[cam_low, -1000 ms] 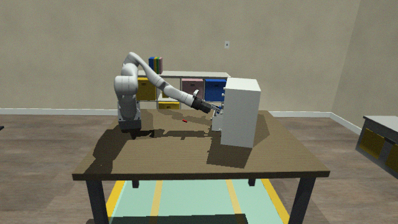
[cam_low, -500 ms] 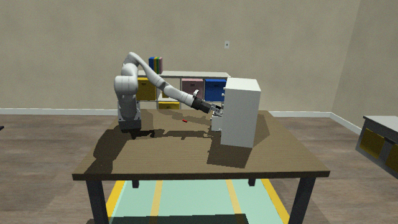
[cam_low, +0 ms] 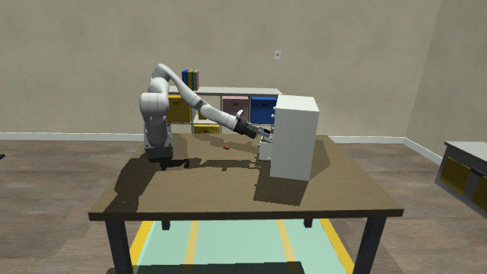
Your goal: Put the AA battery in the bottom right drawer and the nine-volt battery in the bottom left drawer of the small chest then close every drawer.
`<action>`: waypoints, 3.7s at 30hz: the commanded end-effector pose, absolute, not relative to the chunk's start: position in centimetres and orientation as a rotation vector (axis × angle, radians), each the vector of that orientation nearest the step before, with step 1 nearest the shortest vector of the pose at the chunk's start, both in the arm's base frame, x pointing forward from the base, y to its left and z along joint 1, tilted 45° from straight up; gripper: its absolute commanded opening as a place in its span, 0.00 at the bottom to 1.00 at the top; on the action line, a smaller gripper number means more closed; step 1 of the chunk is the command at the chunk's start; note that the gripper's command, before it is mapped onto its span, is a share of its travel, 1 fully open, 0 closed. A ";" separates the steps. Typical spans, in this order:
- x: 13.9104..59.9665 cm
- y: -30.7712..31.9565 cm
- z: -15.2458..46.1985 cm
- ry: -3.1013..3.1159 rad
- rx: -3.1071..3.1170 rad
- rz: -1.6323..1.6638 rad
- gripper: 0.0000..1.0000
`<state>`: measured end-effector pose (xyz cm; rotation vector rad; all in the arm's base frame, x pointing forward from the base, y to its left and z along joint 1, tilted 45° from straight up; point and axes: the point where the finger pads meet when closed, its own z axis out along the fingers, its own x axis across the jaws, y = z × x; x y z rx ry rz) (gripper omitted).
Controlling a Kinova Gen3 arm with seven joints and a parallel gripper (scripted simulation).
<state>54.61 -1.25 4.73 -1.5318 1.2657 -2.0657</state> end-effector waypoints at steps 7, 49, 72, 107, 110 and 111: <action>54.3 -1.0 4.7 1.264 -1.531 -2.064 1.00; 44.4 2.2 1.8 1.264 -1.531 -2.064 1.00; 41.5 3.2 1.0 1.264 -1.531 -2.064 1.00; 41.4 4.0 1.9 1.798 -1.695 -1.871 1.00; 41.4 4.2 2.0 1.887 -1.717 -1.828 1.00; 41.4 4.3 2.1 1.918 -1.725 -1.812 1.00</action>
